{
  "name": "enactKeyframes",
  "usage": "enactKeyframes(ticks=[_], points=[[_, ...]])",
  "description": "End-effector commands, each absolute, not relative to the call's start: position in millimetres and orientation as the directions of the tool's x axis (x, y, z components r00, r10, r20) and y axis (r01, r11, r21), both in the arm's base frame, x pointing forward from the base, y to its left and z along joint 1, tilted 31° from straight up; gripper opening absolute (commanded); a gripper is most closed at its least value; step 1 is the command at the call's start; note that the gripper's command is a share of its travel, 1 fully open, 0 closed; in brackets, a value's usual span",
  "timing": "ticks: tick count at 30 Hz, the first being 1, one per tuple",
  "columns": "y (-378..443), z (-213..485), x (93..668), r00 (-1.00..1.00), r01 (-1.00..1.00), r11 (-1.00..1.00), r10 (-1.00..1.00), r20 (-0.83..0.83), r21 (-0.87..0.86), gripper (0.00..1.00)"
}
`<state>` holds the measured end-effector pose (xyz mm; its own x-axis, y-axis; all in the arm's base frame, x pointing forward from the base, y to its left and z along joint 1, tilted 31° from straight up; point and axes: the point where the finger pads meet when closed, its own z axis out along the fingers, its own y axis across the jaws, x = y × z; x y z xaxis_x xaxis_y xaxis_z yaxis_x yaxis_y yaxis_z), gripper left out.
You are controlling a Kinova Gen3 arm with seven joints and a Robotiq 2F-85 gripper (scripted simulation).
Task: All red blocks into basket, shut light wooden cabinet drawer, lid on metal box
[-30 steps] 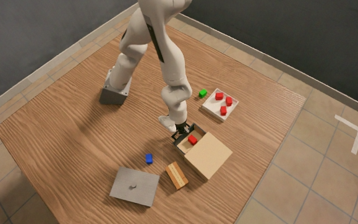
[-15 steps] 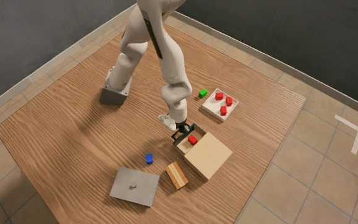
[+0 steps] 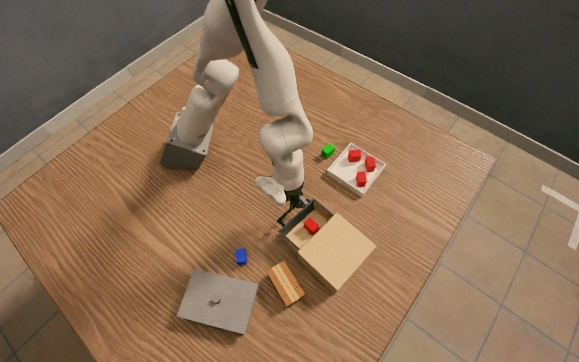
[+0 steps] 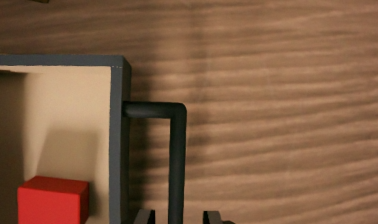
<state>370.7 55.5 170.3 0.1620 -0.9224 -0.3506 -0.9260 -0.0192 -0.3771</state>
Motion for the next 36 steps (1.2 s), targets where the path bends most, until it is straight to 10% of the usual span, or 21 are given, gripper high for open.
enactKeyframes(ticks=[1, 36], points=[[41.0, 185.6, 370.1, 0.148, -0.921, -0.003, -0.927, -0.344, -0.389, 0.30], [21.5, 231.4, 347.3, 0.148, -0.923, -0.003, -0.926, -0.347, -0.384, 0.30]])
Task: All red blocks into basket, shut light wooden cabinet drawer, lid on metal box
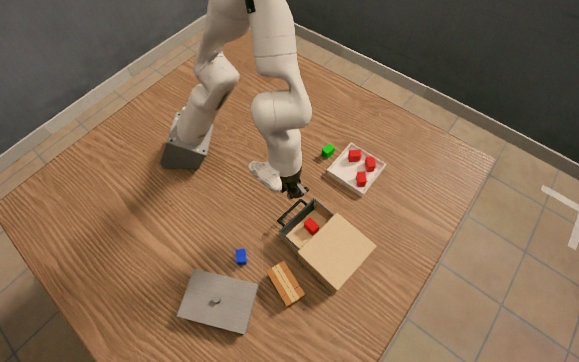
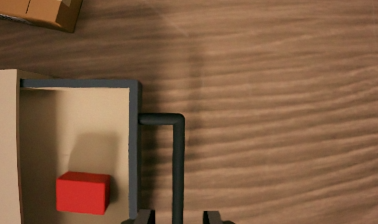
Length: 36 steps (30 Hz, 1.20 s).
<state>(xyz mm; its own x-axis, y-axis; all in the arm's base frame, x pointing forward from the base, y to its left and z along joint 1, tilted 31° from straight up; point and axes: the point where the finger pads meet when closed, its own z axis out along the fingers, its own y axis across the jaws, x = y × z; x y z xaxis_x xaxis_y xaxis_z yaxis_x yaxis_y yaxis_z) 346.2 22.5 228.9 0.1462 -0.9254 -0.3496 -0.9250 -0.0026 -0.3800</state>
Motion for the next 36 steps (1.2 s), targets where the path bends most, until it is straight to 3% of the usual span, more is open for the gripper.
enactKeyframes(ticks=[1, 23, 36], points=[[21.5, 231.4, 347.3, 0.148, -0.923, -0.003, -0.926, -0.347, -0.384, 0.30], [21.4, 232.3, 348.7, 0.162, -0.920, -0.017, -0.926, -0.341, -0.390, 0.30], [23.0, 237.8, 359.9, 0.362, -0.862, -0.223, -0.899, -0.245, -0.455, 0.30]])
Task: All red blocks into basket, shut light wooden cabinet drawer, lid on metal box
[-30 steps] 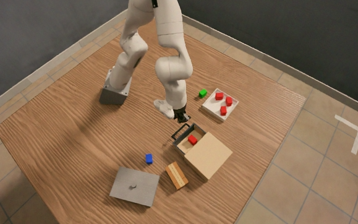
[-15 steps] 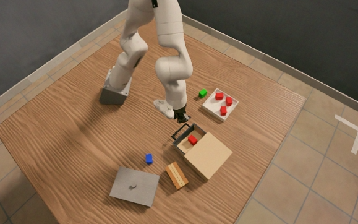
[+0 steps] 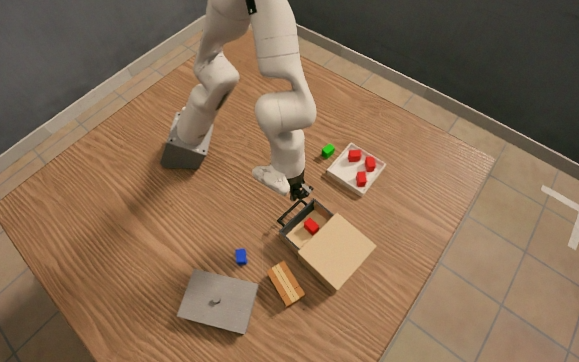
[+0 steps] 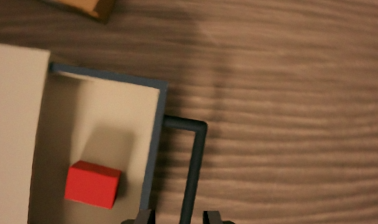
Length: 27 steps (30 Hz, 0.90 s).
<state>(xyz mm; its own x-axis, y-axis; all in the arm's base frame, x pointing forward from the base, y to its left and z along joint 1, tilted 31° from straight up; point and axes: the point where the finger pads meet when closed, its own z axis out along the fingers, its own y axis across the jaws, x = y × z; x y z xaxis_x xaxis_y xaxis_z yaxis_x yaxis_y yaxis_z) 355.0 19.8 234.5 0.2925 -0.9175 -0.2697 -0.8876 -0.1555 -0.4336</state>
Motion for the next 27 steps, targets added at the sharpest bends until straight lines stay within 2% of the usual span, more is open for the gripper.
enactKeyframes(ticks=[1, 9, 11, 19, 27], points=[[23.3, 238.5, 361.3, 0.392, -0.849, -0.255, -0.891, -0.229, -0.463, 0.30], [27.2, 245.6, 376.0, 0.658, -0.666, -0.544, -0.750, -0.060, -0.510, 0.30], [27.2, 245.6, 376.0, 0.658, -0.666, -0.544, -0.750, -0.060, -0.510, 0.30], [32.0, 254.7, 393.2, 0.861, -0.368, -0.788, -0.489, 0.137, -0.494, 0.30], [35.8, 262.2, 406.3, 0.929, -0.112, -0.893, -0.250, 0.273, -0.436, 0.30]])
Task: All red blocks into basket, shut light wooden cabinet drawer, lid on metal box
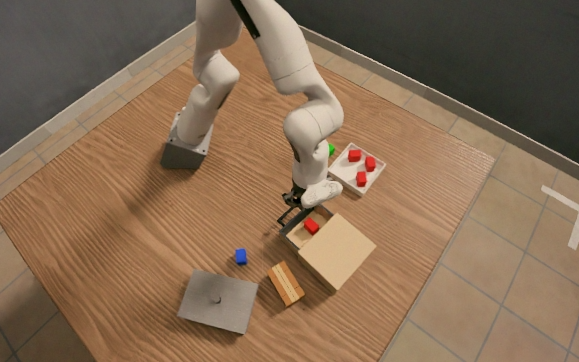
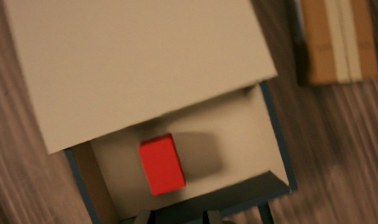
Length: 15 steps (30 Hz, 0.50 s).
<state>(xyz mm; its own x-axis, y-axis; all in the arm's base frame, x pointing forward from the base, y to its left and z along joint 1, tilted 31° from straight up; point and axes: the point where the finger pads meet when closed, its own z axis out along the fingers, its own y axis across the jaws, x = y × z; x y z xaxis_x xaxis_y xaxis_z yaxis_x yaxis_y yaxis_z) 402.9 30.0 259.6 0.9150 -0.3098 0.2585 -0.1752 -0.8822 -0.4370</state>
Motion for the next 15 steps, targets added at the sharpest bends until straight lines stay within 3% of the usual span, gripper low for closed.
enactKeyframes(ticks=[1, 15], points=[[35.8, 262.2, 406.3, 0.929, -0.112, -0.893, -0.250, 0.273, -0.436, 0.30], [39.4, 267.6, 415.5, 0.929, 0.102, -0.926, -0.041, 0.367, -0.363, 0.30]])
